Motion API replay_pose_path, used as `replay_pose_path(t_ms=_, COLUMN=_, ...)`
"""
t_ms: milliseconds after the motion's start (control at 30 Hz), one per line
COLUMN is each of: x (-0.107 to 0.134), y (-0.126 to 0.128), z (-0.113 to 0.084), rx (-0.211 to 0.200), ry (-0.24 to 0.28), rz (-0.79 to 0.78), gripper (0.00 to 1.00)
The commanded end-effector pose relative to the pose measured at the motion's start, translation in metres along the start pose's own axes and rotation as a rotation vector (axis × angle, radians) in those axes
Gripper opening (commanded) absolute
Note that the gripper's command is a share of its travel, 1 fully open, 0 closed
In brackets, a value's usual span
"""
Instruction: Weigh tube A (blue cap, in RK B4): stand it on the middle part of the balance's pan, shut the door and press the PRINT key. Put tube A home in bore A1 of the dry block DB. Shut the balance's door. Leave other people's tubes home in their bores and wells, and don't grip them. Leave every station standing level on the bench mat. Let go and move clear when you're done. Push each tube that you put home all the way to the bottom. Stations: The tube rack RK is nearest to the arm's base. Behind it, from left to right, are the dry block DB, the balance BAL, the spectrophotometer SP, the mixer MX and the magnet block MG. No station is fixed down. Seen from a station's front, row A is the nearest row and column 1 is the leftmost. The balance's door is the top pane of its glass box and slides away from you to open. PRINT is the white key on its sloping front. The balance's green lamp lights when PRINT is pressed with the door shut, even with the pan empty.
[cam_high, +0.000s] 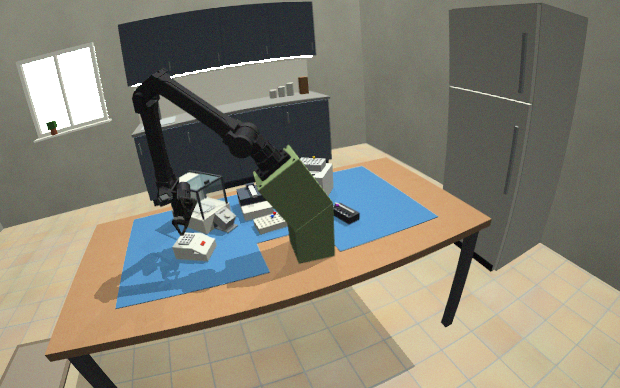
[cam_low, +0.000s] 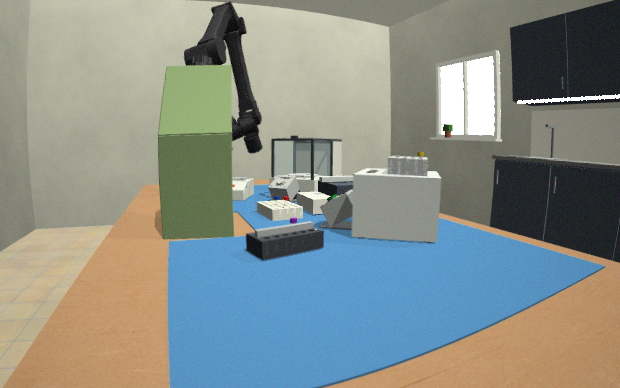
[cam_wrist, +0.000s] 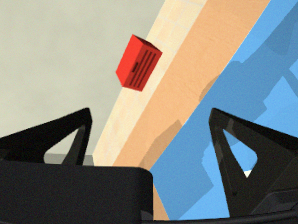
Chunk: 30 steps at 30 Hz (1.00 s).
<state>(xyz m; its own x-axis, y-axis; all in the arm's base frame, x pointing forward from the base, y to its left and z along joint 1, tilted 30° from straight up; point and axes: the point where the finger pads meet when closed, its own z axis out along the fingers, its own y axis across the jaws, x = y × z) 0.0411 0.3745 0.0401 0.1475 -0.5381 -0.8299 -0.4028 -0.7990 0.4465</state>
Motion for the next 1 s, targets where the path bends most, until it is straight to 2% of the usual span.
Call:
replay_pose_path(t_ms=0, x=-0.002, y=0.000, z=-0.001, rx=0.003, ry=0.000, rz=-0.004, gripper=1.00)
replay_pose_path(t_ms=533, x=-0.002, y=0.000, z=-0.001, rx=0.003, ry=0.000, rz=-0.004, gripper=1.00)
replay_pose_path(t_ms=567, x=-0.007, y=0.009, z=-0.008, rx=0.010, ry=-0.004, rz=-0.007, gripper=0.36)
replay_pose_path(t_ms=967, x=-0.033, y=0.058, z=-0.030, rx=0.011, ry=-0.003, rz=-0.006, gripper=0.36)
